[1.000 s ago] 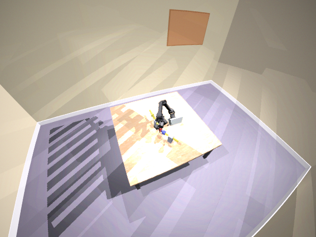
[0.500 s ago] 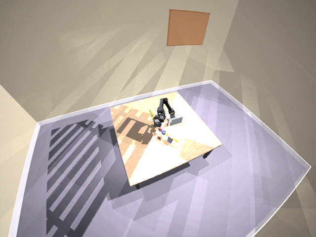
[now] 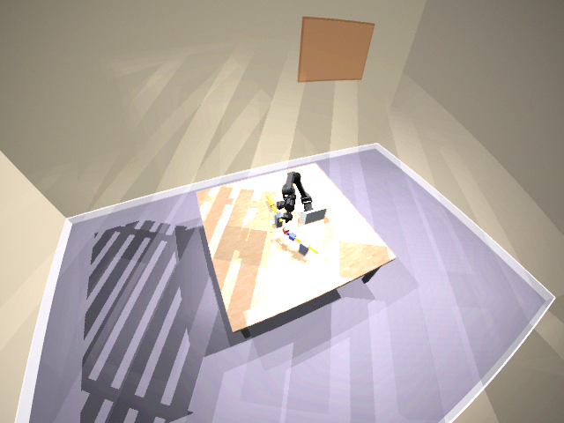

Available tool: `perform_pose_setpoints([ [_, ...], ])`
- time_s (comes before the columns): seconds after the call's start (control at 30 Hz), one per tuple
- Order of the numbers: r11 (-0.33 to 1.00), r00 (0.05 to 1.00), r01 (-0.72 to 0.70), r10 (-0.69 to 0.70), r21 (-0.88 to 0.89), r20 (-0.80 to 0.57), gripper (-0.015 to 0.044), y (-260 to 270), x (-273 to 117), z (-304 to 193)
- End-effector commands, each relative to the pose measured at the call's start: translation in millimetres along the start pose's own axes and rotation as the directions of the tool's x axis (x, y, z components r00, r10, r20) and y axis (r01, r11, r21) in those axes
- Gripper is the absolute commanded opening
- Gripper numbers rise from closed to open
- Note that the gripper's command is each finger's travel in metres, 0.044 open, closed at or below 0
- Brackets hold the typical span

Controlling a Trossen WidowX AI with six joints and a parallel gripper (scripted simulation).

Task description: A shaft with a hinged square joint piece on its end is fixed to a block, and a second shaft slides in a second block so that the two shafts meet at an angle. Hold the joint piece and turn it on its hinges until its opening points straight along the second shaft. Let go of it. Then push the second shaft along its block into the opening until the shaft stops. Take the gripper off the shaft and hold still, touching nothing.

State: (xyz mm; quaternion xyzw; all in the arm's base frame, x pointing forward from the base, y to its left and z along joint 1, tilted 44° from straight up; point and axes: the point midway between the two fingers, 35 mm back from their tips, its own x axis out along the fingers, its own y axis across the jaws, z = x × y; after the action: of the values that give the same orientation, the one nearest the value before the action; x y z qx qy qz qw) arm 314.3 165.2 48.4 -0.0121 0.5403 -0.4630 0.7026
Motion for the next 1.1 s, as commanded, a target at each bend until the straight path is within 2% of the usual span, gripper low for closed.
perform_pose_setpoints([
  [0.0, 1.000, 1.000, -0.003, 0.003, 0.020, -0.009, 0.0440, -2, 0, 1],
  [0.5, 0.891, 0.972, -0.016, 0.119, 0.453, -0.201, 0.0440, -34, 24, 28],
  [1.07, 0.567, 0.891, 0.107, 0.310, 0.817, -0.332, 0.0440, -72, 50, 47],
])
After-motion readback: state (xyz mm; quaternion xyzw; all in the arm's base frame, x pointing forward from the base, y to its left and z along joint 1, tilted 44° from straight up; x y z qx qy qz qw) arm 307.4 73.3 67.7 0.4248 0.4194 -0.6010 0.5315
